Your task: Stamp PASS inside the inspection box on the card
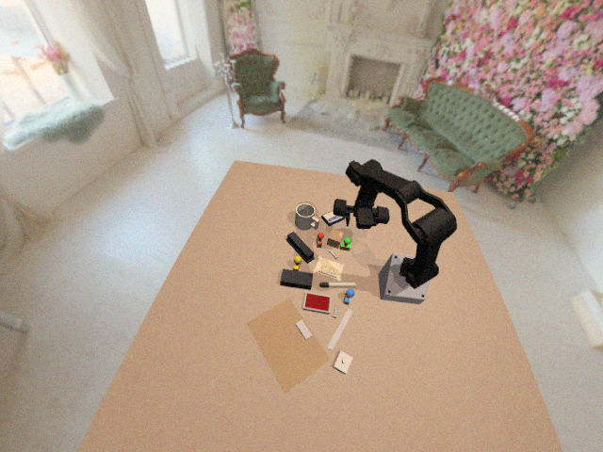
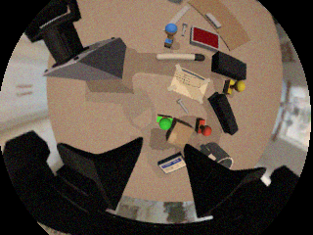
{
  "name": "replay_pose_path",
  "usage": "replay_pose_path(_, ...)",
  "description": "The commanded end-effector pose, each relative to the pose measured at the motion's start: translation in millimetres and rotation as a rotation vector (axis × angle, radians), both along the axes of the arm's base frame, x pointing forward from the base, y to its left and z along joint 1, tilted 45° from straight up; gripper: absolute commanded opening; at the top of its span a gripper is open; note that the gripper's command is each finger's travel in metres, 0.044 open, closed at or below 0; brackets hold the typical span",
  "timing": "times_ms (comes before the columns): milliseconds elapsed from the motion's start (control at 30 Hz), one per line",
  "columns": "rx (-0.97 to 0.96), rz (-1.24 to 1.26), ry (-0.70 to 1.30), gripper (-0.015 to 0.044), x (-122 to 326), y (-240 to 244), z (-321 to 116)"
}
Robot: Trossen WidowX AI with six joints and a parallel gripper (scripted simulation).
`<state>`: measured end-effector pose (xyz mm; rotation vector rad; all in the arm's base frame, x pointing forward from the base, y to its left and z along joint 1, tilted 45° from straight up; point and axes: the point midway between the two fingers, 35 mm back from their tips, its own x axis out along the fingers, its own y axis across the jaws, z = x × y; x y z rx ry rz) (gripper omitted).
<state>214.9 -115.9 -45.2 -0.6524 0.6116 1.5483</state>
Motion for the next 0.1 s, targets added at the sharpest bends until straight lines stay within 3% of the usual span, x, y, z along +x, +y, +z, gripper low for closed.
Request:
replay_pose_path(0, 0.0, 0.0, 0.0, 0.0262, 0.0, 0.0, 0.0)
replay_pose_path(67, 0.0, 0.0, 0.0, 0.0262, 0.0, 0.0, 0.0)
